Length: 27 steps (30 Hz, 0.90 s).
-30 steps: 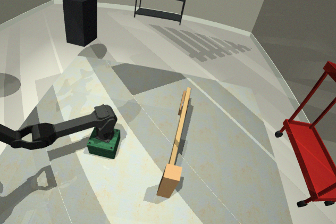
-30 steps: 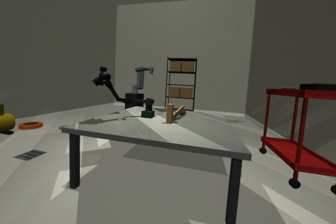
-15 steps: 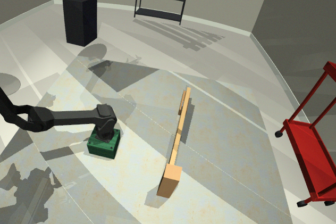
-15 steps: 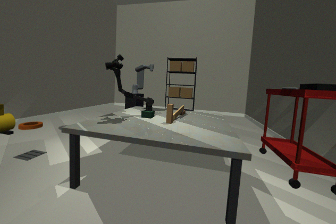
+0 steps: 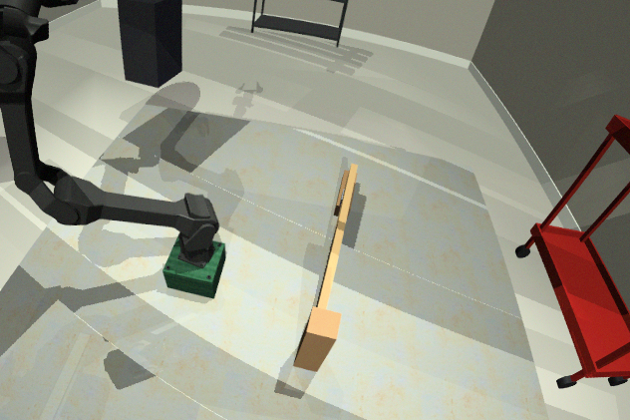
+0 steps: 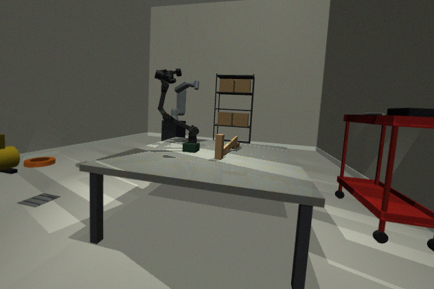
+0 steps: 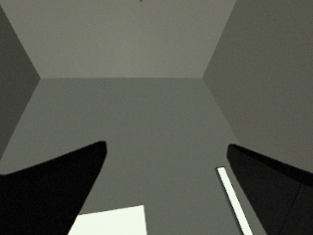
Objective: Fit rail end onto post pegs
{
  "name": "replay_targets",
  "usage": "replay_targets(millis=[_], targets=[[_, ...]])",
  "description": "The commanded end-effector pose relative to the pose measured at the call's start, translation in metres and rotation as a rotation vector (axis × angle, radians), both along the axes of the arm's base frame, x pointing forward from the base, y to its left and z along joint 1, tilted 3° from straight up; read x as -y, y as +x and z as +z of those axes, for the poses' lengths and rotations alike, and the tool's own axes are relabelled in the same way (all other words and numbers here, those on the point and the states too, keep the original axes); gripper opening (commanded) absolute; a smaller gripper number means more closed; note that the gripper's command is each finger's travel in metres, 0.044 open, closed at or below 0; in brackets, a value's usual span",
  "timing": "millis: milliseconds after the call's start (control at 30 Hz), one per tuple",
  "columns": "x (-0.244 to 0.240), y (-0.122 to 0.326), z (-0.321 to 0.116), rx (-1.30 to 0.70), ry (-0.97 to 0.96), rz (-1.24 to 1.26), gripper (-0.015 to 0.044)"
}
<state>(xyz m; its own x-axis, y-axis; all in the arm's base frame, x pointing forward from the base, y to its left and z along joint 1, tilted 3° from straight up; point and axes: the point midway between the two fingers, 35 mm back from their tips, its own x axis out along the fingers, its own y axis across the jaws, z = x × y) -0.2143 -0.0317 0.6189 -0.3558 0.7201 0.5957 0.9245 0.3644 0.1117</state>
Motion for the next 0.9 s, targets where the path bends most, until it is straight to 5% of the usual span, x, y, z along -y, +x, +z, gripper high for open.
replay_targets(millis=[0,467,867], targets=[[-0.037,0.047,0.010,-0.170,-0.052,-0.033,0.0440],[-0.143,0.210,-0.004,-0.701,-0.232,-0.160,0.0440],[-0.200,0.370,-0.082,-1.269,-0.343,-0.317,0.0440]])
